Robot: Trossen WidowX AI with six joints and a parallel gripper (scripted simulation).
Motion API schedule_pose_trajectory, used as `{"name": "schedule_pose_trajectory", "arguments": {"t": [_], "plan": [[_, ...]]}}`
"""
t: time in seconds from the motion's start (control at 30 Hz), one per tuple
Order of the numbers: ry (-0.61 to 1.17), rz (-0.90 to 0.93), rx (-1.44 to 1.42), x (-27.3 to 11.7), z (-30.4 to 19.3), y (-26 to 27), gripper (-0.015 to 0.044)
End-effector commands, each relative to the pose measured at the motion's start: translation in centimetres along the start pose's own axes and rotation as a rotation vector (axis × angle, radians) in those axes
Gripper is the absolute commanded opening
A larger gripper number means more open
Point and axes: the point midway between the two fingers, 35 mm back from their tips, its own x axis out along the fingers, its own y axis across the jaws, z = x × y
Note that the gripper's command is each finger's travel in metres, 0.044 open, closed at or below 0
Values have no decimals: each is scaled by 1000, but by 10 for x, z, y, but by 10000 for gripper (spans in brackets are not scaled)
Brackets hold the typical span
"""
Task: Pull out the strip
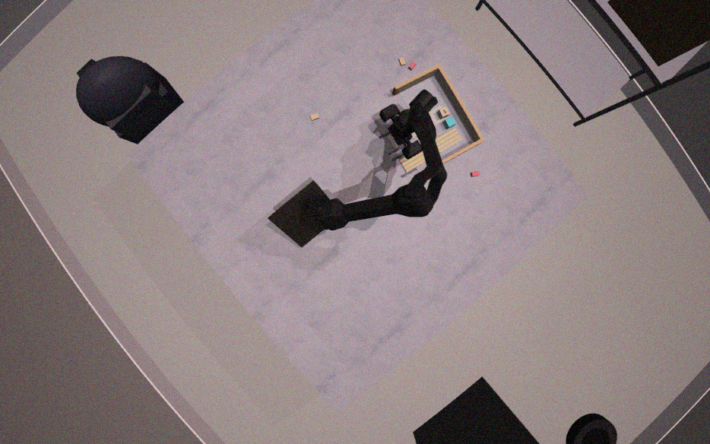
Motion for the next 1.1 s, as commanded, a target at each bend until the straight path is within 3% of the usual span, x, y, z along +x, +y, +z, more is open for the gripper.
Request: {"name": "schedule_pose_trajectory", "arguments": {"t": [0.0,1.07], "plan": [[-2,-4,-3,1,0,0,0],[-2,-4,-3,3,-9,1,0]]}}
